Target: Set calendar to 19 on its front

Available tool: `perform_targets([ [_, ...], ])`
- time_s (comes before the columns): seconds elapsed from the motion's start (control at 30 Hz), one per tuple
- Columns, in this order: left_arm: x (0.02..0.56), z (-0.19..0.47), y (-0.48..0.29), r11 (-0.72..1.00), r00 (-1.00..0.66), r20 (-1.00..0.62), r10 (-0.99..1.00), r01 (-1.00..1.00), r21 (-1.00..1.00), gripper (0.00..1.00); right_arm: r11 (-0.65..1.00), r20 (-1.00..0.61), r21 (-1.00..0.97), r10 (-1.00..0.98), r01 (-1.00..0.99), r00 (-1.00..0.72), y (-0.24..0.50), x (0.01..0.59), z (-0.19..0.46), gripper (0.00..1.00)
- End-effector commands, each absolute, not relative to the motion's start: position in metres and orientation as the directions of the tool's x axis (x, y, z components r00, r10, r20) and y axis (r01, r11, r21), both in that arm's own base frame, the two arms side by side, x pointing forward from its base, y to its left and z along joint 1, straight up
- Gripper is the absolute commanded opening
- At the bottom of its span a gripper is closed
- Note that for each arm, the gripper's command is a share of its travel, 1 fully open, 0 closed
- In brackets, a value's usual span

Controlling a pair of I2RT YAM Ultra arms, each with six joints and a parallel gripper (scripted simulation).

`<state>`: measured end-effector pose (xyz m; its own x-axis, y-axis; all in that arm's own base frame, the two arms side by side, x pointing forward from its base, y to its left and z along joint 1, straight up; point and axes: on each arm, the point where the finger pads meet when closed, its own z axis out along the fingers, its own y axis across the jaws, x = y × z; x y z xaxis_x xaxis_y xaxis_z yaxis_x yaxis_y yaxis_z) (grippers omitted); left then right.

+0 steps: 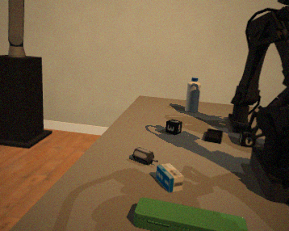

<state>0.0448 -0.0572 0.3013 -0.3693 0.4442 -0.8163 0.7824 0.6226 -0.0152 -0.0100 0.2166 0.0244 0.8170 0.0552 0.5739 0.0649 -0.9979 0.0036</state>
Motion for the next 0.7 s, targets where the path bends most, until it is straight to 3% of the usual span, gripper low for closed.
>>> perform_targets([
  [0.0, 0.043, 0.301, -0.054, 0.622, -0.370, -0.815, 0.446, 0.783, -0.015, 1.00, -0.997, 0.580, 0.000, 0.064, 0.078, 0.812, 0.220, -0.006, 0.020, 0.69],
  [0.67, 0.043, 0.301, -0.054, 0.622, -0.370, -0.815, 0.446, 0.783, -0.015, 1.00, -0.997, 0.579, -0.006, 0.061, 0.079, 0.813, 0.222, 0.004, 0.005, 0.69],
])
